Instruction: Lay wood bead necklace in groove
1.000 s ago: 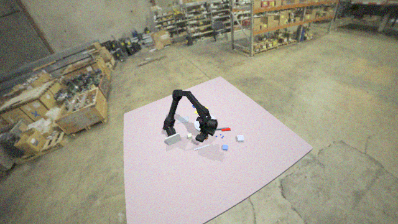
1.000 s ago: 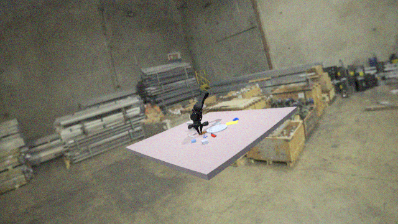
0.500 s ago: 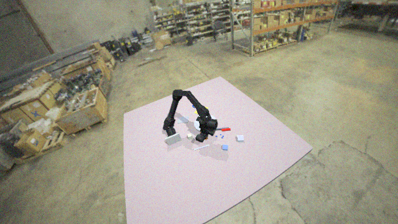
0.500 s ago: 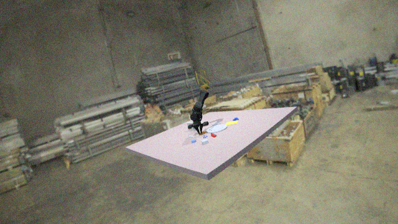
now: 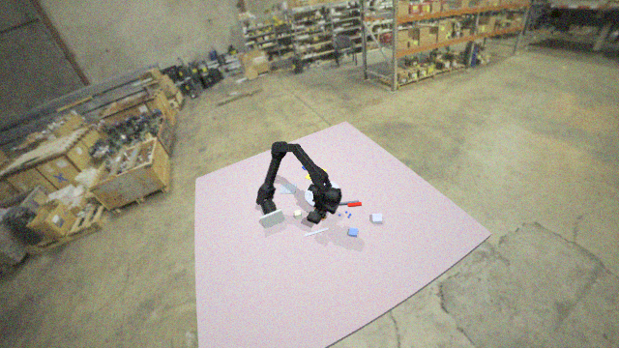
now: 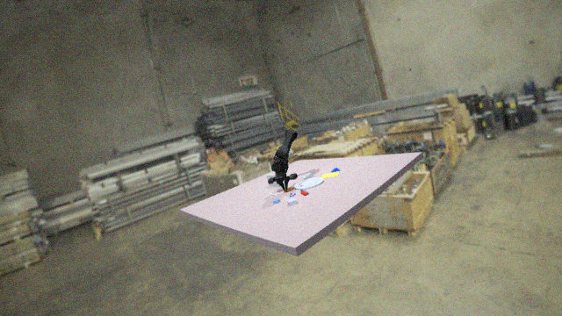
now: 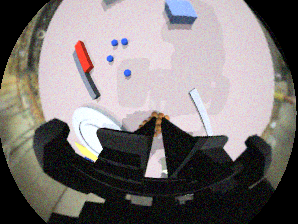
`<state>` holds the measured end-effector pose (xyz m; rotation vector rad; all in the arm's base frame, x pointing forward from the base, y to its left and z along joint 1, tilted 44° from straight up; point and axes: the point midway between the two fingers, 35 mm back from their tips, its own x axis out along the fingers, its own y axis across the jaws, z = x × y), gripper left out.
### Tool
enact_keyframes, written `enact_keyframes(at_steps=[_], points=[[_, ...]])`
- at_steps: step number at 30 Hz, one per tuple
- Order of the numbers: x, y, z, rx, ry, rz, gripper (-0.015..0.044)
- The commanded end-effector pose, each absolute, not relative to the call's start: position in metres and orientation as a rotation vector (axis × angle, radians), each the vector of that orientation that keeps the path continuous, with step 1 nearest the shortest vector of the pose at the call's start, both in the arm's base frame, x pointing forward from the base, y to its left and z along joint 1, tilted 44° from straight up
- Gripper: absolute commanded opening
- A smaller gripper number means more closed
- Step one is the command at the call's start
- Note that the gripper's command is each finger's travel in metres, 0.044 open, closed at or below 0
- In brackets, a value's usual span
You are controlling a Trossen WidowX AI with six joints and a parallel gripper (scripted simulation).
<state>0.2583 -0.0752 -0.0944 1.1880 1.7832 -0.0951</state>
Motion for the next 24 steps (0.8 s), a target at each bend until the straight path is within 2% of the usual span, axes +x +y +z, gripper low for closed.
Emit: enact_keyframes(at_steps=[1, 22, 24], points=[[0.2583, -0.0752, -0.0941, 1.188, 1.784, -0.095, 0.0], [0.2583, -0.0752, -0.0941, 1.188, 1.784, -0.095, 0.0], [0.2585, -0.0766, -0.0929, 1.188, 1.783, -0.095, 0.0053]])
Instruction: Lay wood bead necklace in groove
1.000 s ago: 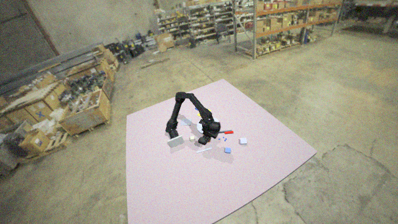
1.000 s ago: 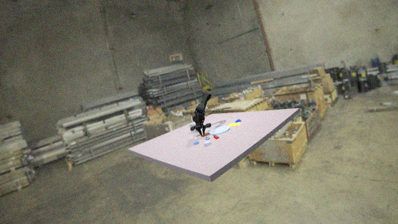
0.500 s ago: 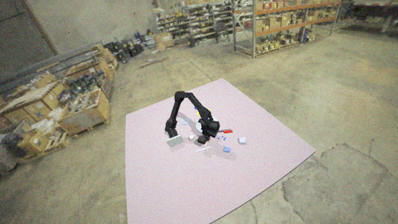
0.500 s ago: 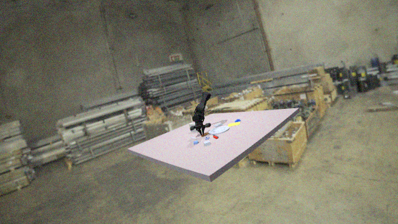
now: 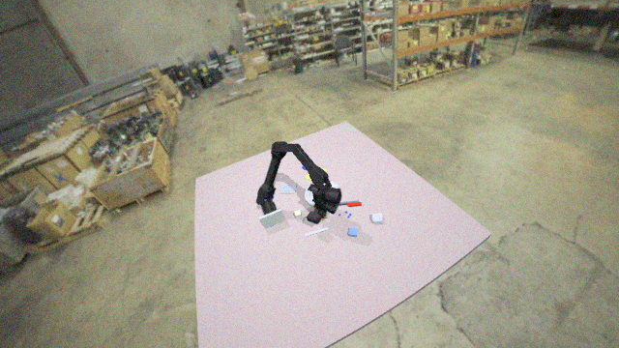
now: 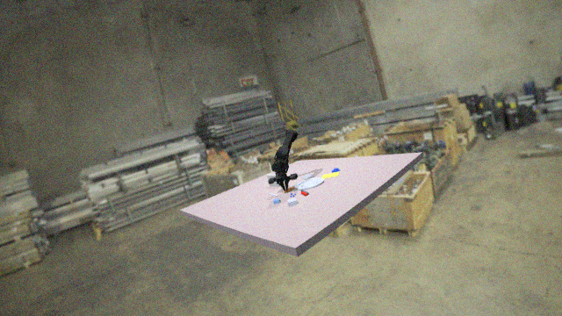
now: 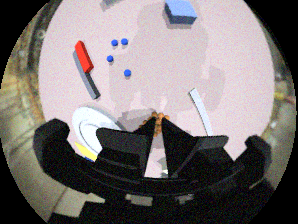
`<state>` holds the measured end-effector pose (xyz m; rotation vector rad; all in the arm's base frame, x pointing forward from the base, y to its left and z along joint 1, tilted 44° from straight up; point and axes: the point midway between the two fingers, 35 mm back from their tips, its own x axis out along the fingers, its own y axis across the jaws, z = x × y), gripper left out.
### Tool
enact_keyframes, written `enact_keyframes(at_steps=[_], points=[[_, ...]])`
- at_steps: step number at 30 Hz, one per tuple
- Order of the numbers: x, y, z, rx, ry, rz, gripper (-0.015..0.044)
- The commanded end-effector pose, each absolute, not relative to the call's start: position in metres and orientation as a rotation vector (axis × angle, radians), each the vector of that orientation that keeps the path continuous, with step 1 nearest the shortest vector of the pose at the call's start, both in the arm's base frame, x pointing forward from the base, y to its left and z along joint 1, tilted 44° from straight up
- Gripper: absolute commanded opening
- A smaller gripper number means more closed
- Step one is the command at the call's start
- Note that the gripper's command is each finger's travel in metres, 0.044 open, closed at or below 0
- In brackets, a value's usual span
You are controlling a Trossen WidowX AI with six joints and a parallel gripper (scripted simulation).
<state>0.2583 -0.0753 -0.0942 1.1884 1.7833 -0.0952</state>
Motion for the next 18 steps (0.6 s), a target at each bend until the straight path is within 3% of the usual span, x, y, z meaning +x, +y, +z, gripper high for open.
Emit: enact_keyframes(at_steps=[1, 14, 18], points=[[0.259, -0.078, -0.091, 1.189, 1.783, -0.095, 0.0079], [0.26, -0.092, -0.076, 1.195, 1.784, -0.096, 0.042], [0.26, -0.092, -0.076, 1.195, 1.784, -0.096, 0.044]])
